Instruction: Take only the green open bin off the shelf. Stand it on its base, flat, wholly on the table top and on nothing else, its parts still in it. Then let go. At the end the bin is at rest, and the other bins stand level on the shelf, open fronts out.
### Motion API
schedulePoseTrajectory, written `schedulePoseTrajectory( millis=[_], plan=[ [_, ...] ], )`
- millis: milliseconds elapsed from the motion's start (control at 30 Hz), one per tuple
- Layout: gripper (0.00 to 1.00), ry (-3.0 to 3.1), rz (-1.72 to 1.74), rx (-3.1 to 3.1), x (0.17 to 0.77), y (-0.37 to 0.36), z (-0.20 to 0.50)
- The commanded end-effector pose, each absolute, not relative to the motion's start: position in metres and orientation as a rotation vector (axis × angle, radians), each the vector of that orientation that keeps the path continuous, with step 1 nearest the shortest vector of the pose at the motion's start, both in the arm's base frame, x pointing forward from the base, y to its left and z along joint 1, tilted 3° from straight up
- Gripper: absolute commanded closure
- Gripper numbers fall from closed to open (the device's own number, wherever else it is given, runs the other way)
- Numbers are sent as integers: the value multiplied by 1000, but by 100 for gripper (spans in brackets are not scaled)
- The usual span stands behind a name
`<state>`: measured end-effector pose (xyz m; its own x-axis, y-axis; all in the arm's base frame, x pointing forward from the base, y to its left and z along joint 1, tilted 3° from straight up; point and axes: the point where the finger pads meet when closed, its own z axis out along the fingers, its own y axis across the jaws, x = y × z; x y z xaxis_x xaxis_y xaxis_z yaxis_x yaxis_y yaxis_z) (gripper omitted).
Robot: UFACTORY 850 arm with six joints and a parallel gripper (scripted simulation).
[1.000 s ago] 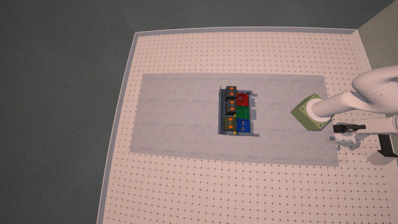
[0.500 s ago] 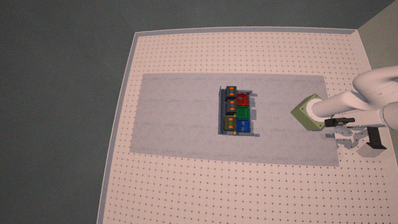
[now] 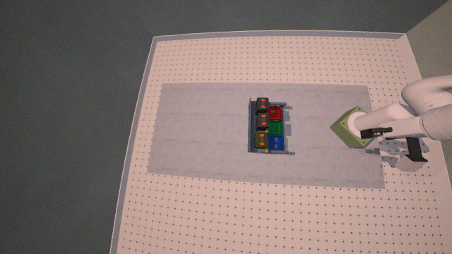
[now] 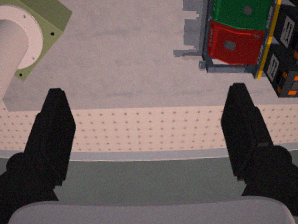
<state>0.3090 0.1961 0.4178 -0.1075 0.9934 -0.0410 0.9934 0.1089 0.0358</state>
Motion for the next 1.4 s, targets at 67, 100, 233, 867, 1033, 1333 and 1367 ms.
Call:
schedulePoseTrajectory(
  millis=[67, 100, 233, 867, 1033, 1333, 1367],
  plan=[
    [0, 2299, 1, 2062, 337, 182, 420],
    [0, 2299, 1, 2062, 337, 182, 420],
    [0, 2299, 1, 2062, 337, 182, 420],
    [0, 2299, 1, 2062, 380, 159, 423],
    [0, 2299, 1, 2062, 407, 145, 424],
    [0, 2299, 1, 2062, 424, 135, 425],
    [0, 2299, 1, 2062, 424, 135, 425]
  ],
)
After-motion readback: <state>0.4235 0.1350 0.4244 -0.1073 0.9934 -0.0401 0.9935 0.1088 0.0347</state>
